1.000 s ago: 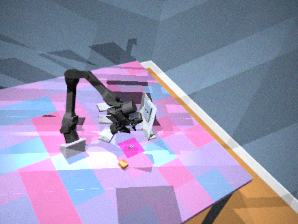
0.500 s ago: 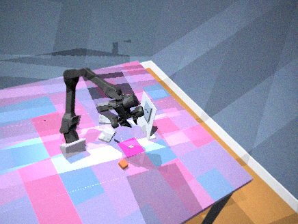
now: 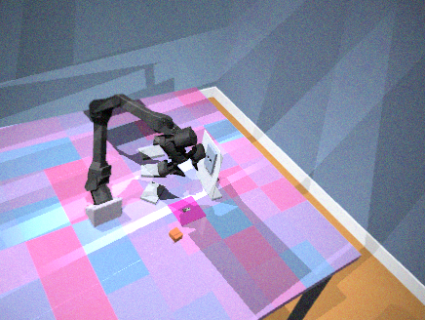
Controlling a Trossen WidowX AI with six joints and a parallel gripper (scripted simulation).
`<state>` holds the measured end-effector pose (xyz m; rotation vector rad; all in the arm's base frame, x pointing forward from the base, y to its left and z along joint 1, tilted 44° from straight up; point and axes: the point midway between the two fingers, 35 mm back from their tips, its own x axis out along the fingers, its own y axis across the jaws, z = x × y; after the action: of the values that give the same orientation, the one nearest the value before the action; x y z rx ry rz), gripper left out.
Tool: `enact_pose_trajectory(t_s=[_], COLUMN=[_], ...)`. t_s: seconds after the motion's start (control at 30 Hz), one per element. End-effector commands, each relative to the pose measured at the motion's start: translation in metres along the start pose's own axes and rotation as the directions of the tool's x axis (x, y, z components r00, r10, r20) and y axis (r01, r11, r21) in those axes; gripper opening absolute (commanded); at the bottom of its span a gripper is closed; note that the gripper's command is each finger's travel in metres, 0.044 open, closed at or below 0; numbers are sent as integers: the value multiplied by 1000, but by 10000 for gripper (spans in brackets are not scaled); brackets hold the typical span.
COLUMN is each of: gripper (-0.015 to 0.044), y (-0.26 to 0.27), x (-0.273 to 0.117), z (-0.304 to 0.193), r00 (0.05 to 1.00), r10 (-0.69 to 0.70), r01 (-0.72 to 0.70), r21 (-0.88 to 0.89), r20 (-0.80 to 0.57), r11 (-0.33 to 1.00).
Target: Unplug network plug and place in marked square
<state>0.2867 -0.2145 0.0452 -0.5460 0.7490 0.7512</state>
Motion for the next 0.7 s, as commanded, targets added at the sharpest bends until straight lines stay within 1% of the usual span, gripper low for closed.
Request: enact_pose_trajectory(t_s=[0.0,0.13,0.67], gripper=[340,440,440], y=[-1,-1,-1], x=[-1,-1,-1], z=[1,1,1], r00=[1000,1000,1000], r10=[-1,-1,-1], r01=[1,1,1], r21=[-4,-4,-4], r20=[4,4,4], r11=[1000,1000,1000])
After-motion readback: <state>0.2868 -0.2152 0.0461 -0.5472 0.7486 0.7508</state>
